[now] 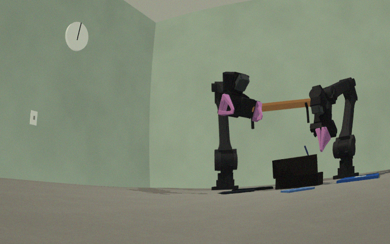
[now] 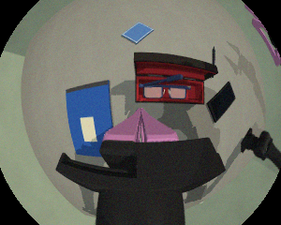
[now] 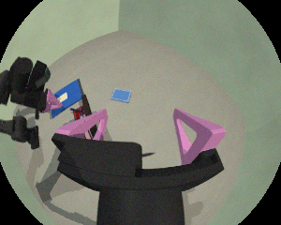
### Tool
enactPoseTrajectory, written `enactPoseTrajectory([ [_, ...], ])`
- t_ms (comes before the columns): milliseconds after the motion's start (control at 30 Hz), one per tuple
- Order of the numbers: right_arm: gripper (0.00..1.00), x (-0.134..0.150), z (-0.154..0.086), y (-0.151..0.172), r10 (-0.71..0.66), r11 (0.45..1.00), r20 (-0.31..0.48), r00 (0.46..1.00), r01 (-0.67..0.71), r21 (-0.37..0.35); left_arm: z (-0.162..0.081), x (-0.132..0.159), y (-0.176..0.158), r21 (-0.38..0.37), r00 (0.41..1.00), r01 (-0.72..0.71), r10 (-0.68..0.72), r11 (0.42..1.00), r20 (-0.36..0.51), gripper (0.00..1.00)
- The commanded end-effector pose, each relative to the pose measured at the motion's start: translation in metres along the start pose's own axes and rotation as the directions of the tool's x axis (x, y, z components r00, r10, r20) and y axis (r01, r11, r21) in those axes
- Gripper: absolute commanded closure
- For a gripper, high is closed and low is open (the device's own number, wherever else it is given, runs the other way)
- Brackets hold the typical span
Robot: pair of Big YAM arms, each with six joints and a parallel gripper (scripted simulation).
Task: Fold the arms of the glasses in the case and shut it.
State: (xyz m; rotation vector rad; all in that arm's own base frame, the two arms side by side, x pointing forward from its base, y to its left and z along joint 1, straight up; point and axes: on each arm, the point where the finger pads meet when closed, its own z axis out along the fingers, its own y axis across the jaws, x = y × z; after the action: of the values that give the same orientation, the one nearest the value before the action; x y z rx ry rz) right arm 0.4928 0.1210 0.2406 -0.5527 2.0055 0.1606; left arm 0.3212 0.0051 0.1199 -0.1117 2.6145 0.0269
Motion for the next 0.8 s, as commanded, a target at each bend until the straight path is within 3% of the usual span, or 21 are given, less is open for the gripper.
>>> enactPoseTrajectory([
  [0,0.00,-0.054,-0.005,-0.020,0.031,0.999,0.099,0.995,-0.035,0.042,-0.006,-0.013,-0.003,0.006,0.999,0.006,-0.007,1.000,0.042,1.00],
  [67,0.00,-0.067,-0.010,-0.032,0.044,0.996,0.124,0.991,-0.053,0.072,-0.006,-0.013,-0.003,0.006,0.999,0.006,-0.007,1.000,0.042,1.00],
  [167,0.00,-0.104,-0.037,-0.056,0.060,0.987,0.213,0.975,-0.090,0.132,-0.006,-0.013,-0.003,0.006,0.999,0.006,-0.007,1.000,0.042,1.00],
  [500,0.00,-0.172,-0.092,-0.119,0.114,0.937,0.393,0.913,-0.230,0.262,-0.006,-0.013,-0.003,0.006,0.999,0.006,-0.007,1.000,0.042,1.00],
  [567,0.00,-0.172,-0.092,-0.119,0.114,0.937,0.393,0.913,-0.230,0.262,-0.006,-0.013,-0.003,0.006,0.999,0.006,-0.007,1.000,0.042,1.00],
  [767,0.00,-0.220,-0.152,-0.148,0.103,0.896,0.535,0.839,-0.312,0.317,-0.006,-0.013,-0.003,0.006,0.999,0.006,-0.007,1.000,0.042,1.00],
])
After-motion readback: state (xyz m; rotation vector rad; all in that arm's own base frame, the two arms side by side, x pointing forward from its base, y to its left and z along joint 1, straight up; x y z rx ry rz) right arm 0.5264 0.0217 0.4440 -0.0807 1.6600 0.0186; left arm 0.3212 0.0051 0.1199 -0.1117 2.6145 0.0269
